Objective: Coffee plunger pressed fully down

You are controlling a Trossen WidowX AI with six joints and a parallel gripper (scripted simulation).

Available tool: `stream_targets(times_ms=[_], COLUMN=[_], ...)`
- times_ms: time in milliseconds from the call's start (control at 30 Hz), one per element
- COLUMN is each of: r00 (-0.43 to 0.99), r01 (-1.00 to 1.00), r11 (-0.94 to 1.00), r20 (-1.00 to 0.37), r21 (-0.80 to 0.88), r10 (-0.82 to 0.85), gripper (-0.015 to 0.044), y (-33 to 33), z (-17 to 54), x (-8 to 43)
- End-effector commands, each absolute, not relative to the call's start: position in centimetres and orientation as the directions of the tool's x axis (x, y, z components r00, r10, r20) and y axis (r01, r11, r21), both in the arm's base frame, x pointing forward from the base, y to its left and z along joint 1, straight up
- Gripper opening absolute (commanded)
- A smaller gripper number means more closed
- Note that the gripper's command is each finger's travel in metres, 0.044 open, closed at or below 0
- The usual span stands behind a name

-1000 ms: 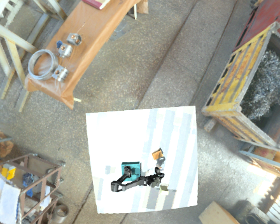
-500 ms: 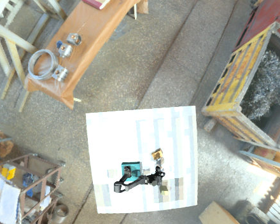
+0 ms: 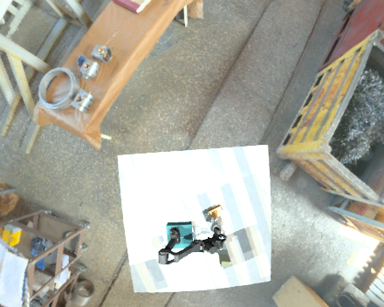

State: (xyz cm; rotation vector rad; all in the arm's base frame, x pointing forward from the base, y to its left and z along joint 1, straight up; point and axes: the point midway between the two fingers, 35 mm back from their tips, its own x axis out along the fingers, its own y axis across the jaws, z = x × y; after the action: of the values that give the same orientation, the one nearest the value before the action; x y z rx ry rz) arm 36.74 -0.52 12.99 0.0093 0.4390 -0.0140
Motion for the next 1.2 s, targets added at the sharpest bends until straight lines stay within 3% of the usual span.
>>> stream_targets(times_ms=[0,1167], r00=[0.877,0.878], r01=[0.013,0.013], r11=[1.0,1.0], r20=[-0.48,-0.479], r21=[0.001,0.001], r10=[-0.011,-0.011], gripper=[0.0117,0.0117], y=[-0.51,-0.52], z=[11.19,11.46], x=[36.52,37.0])
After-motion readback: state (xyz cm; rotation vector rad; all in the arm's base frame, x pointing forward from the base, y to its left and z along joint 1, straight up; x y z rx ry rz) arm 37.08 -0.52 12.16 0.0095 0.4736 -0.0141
